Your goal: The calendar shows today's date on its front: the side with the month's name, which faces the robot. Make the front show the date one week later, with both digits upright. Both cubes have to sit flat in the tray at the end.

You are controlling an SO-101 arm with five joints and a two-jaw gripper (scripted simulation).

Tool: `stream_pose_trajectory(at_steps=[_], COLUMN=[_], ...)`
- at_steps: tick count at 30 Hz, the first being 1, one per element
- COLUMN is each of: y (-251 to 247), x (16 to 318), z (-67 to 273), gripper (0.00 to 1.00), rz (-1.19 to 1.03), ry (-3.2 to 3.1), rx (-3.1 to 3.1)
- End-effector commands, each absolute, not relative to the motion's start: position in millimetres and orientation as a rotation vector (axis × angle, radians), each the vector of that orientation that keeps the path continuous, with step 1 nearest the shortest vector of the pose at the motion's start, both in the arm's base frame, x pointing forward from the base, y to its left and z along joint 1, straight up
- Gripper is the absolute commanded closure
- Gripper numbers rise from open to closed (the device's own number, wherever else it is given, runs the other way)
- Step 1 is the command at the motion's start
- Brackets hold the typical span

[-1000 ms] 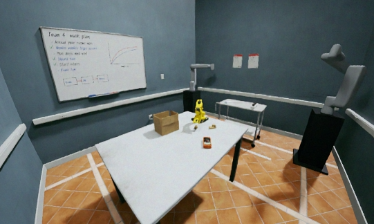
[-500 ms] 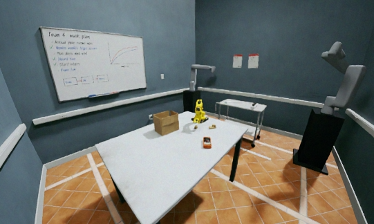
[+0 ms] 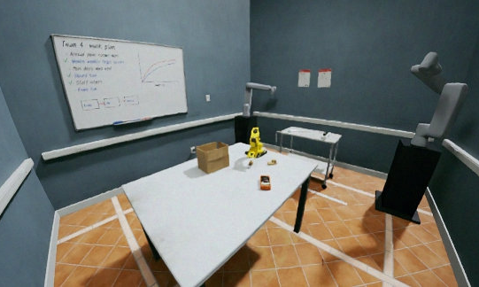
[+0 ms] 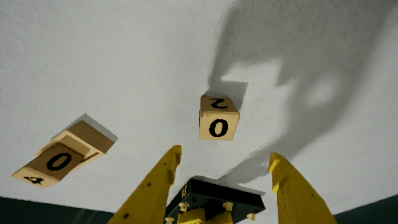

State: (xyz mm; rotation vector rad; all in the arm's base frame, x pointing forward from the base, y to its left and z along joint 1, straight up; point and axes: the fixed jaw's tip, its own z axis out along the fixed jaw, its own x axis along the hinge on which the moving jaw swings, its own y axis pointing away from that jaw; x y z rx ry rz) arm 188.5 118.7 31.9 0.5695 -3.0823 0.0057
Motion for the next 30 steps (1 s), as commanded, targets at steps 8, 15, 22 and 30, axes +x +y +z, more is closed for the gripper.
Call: stream_pose_trajectory(at_steps=[8,15,22,30], y=[121,121,120,120], x=[187,187,187,186], z=[18,6,-1,-7], gripper=[0.65,0.65,0.65,0.65], rz=[0.010,0.010,0.010,0.010], ry=[-3.066,-3.066,-3.066,-3.066], rx=[0.599,0.599,0.599,0.599])
